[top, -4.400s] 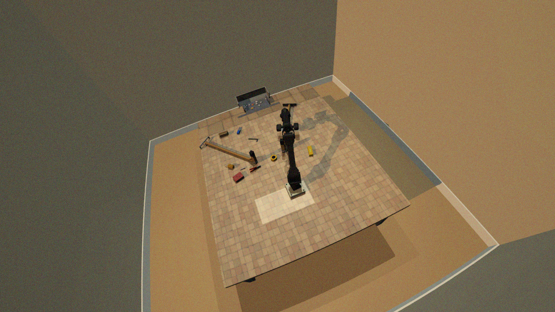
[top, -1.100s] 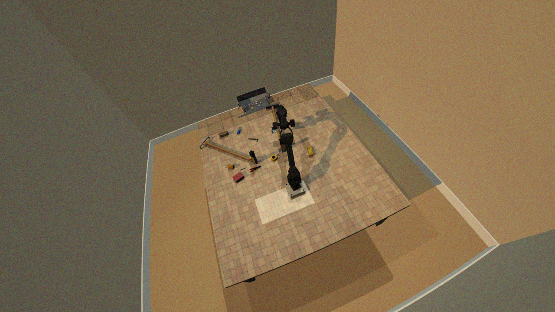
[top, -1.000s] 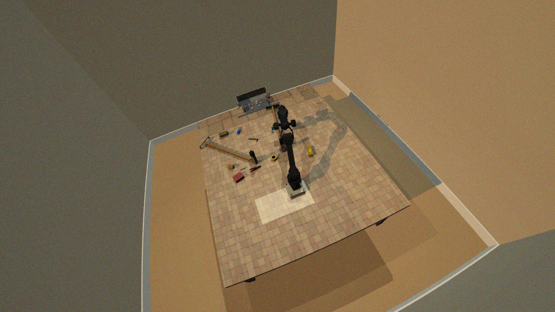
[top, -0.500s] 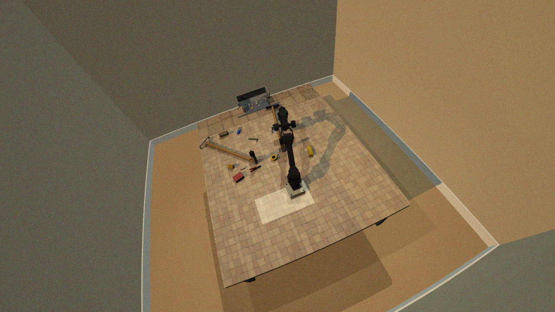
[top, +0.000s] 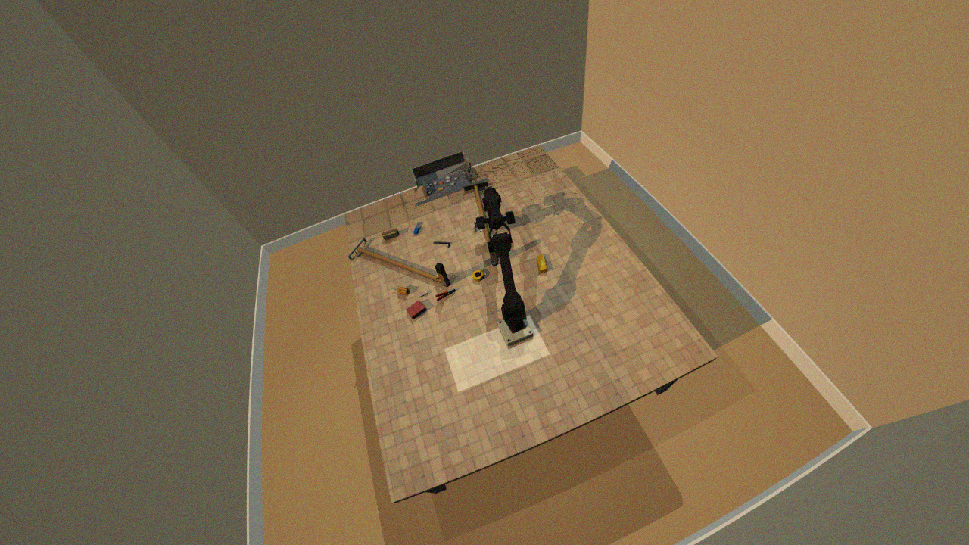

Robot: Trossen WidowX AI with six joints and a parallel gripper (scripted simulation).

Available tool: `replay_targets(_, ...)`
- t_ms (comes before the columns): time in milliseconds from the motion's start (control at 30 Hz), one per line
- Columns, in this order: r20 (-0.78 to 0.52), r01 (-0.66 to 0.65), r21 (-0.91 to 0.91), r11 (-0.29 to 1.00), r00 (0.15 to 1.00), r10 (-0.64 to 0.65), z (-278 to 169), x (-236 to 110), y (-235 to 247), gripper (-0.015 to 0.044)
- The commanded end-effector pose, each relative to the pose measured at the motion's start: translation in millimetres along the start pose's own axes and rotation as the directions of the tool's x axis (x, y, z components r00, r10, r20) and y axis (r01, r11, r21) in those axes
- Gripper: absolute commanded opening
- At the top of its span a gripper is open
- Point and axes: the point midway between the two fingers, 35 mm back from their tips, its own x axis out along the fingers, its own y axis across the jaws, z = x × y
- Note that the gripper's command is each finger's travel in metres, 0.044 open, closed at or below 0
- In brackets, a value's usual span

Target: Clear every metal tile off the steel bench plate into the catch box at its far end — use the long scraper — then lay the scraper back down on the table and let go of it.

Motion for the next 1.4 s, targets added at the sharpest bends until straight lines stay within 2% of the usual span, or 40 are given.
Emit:
replay_targets(0, 0.006, 0.001, 0.004, 1.0, 1.0, -0.001, 1, -1, 4, 0.0)
replay_targets(1267, 0.006, 0.0, 0.006, 1.0, 1.0, 0.0, -1, 1, 42, 0.0)
replay_targets(1367, 0.007, 0.006, 0.009, 1.0, 1.0, -0.006, 0, -4, 34, 0.0)
